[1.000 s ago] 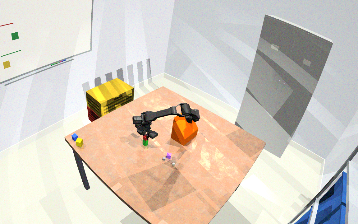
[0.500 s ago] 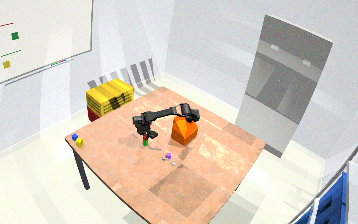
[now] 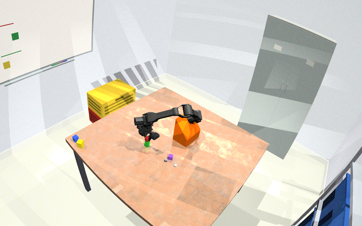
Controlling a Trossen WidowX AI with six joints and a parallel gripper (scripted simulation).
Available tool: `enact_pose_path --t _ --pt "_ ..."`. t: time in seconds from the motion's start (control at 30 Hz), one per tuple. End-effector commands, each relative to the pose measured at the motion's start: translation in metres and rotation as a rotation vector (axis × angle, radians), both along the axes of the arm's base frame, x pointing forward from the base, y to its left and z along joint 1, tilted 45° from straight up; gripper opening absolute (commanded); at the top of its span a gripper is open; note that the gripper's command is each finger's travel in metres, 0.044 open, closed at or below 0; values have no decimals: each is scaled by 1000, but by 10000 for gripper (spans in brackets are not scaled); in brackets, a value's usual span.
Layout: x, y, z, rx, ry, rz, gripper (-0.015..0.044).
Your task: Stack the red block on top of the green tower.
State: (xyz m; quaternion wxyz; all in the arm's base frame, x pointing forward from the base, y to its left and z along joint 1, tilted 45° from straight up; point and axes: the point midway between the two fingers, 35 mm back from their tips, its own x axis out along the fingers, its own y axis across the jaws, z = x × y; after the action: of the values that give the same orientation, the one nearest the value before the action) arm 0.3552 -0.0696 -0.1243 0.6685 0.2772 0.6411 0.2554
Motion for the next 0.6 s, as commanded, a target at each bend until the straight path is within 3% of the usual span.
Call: enact_pose_path --t 0.0,0.2,0.57 --pt "0 1 -1 -1 0 2 289" --pt "0 1 -1 -1 0 2 440" --pt "0 1 -1 -1 0 2 440"
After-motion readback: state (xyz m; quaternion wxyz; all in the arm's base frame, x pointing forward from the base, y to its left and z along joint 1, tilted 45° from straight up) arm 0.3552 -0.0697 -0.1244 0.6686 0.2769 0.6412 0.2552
